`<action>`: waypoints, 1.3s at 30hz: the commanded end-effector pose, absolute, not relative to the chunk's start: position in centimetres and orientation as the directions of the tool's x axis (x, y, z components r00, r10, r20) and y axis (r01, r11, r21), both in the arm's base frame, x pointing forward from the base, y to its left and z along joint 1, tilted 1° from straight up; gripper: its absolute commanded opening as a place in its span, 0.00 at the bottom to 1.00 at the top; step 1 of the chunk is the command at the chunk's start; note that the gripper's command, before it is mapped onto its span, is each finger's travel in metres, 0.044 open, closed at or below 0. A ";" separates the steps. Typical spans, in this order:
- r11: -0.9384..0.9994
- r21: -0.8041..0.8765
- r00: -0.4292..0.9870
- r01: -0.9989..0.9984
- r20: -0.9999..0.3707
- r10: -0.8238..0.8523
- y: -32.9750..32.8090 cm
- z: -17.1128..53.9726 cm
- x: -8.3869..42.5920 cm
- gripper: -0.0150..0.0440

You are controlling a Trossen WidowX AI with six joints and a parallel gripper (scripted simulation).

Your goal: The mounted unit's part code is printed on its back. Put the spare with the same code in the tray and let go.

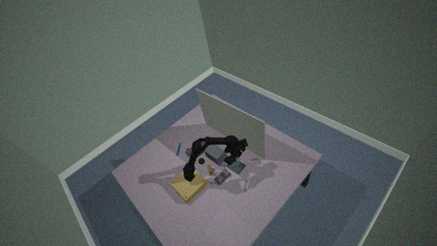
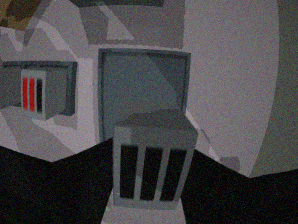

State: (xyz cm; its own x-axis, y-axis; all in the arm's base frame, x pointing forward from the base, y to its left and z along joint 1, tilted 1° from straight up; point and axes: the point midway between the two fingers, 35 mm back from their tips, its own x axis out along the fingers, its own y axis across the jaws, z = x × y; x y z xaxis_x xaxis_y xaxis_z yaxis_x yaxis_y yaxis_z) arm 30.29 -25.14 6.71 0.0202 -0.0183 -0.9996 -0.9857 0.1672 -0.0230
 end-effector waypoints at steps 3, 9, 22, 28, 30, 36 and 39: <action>0.161 -0.022 0.018 -0.987 -1.000 -0.023 -25.2 6.2 30.2 0.25; 0.161 -0.022 0.018 -0.987 -1.000 -0.022 -25.2 5.7 30.2 0.25; 0.161 -0.021 0.018 -0.987 -1.000 -0.022 -25.1 4.5 30.1 0.25; 0.161 -0.021 0.018 -0.987 -1.000 -0.022 -25.1 4.0 30.1 0.25; 0.161 -0.021 0.018 -0.987 -1.000 -0.022 -25.1 3.9 30.1 0.25; 0.161 -0.021 0.018 -0.987 -1.000 -0.022 -25.1 3.4 30.0 0.25; 0.161 -0.021 0.018 -0.987 -1.000 -0.022 -25.0 3.1 30.0 0.25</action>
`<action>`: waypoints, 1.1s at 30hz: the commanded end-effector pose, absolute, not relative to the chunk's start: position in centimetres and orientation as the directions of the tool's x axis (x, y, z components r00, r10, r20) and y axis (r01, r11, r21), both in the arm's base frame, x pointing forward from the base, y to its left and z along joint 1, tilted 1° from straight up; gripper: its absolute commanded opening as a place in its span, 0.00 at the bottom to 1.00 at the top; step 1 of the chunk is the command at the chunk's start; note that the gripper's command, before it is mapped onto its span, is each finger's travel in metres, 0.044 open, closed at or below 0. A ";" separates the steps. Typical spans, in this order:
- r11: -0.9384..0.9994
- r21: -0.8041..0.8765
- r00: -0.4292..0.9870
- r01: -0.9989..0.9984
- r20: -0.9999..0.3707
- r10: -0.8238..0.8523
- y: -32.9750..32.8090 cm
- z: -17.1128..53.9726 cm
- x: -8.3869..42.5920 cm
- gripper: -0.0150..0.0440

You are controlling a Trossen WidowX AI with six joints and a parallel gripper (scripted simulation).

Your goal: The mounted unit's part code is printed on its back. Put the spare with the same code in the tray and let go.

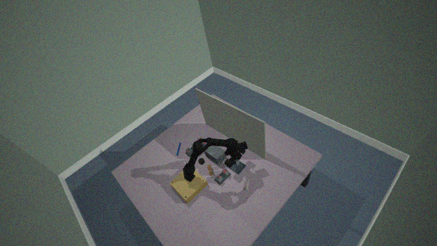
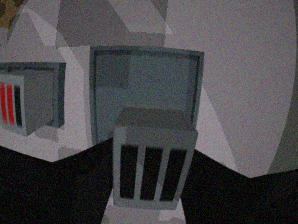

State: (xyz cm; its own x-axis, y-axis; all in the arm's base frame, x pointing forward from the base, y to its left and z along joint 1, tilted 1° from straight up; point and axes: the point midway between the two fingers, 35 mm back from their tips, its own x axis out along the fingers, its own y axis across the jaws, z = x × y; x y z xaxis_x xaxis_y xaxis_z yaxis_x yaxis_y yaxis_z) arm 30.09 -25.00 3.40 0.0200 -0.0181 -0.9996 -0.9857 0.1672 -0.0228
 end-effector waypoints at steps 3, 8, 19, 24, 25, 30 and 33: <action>0.161 -0.021 0.018 -0.987 -1.000 -0.022 -25.0 2.9 30.0 0.25; 0.161 -0.021 0.018 -0.987 -1.000 -0.022 -25.0 2.4 29.9 0.25; 0.161 -0.021 0.018 -0.987 -1.000 -0.022 -24.9 1.5 29.8 0.25; 0.161 -0.021 0.018 -0.987 -1.000 -0.022 -24.8 1.1 29.7 0.25; 0.161 -0.021 0.017 -0.987 -1.000 -0.022 -24.8 1.0 29.7 0.25; 0.161 -0.021 0.017 -0.987 -1.000 -0.022 -24.8 0.6 29.6 0.25; 0.167 -0.022 0.020 -0.986 -1.000 -0.018 -24.7 0.8 29.7 0.34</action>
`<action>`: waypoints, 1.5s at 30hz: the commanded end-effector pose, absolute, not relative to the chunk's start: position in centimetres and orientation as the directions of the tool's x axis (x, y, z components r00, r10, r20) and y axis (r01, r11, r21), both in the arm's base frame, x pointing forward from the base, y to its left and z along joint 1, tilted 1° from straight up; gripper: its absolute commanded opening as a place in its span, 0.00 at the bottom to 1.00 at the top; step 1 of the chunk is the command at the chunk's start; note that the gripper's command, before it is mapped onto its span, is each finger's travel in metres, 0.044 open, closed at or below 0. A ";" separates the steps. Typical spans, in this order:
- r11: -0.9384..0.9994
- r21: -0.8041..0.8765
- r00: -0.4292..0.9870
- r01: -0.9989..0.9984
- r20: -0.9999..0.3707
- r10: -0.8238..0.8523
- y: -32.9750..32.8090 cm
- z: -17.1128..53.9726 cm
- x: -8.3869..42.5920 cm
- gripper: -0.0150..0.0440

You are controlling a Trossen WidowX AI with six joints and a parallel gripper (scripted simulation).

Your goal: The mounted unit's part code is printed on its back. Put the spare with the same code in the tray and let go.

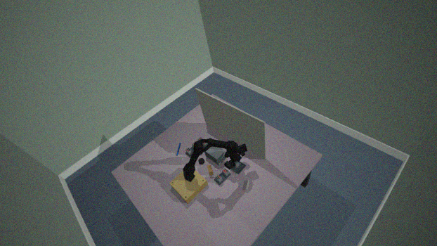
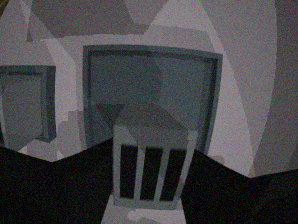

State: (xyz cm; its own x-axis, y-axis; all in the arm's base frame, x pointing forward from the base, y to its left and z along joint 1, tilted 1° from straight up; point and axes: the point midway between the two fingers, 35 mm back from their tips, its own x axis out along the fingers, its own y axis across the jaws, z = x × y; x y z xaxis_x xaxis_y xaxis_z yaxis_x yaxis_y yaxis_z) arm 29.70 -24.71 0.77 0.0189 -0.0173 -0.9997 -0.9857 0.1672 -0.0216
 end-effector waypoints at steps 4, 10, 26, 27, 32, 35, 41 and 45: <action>0.167 -0.022 0.020 -0.986 -1.000 -0.018 -24.7 0.8 29.7 0.52; 0.167 -0.022 0.020 -0.986 -1.000 -0.018 -24.7 0.8 29.7 0.79; 0.161 -0.021 0.018 -0.987 -1.000 -0.022 -24.5 11.5 29.4 1.00; 0.161 -0.021 0.018 -0.987 -1.000 -0.022 -24.5 11.5 29.4 1.00; 0.166 -0.042 0.037 -0.985 -0.999 -0.033 -24.7 11.4 29.7 1.00; 0.166 -0.042 0.037 -0.985 -0.999 -0.033 -24.7 11.4 29.7 1.00; 0.166 -0.042 0.037 -0.985 -0.999 -0.033 -24.7 11.4 29.7 1.00; 0.166 -0.042 0.037 -0.985 -0.999 -0.033 -24.7 11.4 29.7 1.00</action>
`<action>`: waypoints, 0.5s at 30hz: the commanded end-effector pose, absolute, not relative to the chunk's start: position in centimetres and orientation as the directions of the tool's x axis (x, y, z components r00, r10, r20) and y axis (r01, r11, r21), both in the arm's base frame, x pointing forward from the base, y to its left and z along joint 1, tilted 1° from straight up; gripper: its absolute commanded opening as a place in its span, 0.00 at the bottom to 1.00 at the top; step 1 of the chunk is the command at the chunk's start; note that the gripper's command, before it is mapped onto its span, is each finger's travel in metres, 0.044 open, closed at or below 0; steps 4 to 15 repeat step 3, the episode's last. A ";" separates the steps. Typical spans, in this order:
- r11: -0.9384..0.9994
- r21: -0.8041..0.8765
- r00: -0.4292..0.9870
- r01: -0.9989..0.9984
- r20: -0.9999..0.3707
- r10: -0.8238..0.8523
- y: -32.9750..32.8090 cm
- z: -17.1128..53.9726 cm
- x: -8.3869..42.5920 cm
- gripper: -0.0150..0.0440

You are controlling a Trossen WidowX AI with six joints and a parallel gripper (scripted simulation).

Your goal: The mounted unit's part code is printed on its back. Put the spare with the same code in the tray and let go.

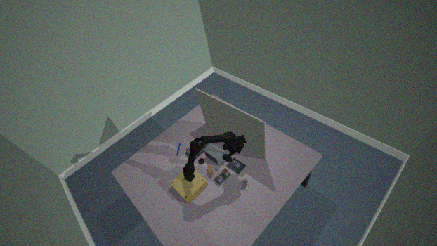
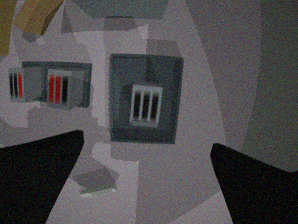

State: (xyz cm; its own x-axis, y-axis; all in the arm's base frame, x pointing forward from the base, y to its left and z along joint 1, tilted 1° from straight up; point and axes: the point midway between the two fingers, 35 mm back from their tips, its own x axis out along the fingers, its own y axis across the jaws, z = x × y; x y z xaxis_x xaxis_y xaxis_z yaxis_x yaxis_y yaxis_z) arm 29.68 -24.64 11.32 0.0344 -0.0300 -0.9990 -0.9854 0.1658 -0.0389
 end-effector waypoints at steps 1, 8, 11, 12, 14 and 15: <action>0.166 -0.042 0.037 -0.985 -0.999 -0.033 -24.7 11.4 29.7 1.00; 0.166 -0.042 0.037 -0.985 -0.999 -0.033 -24.7 11.4 29.7 1.00; 0.166 -0.042 0.037 -0.985 -0.999 -0.033 -24.7 11.4 29.7 1.00; 0.166 -0.042 0.037 -0.985 -0.999 -0.033 -24.7 11.4 29.7 1.00; 0.166 -0.042 0.037 -0.985 -0.999 -0.033 -24.7 11.4 29.7 1.00; 0.166 -0.042 0.037 -0.985 -0.999 -0.033 -24.7 11.4 29.7 1.00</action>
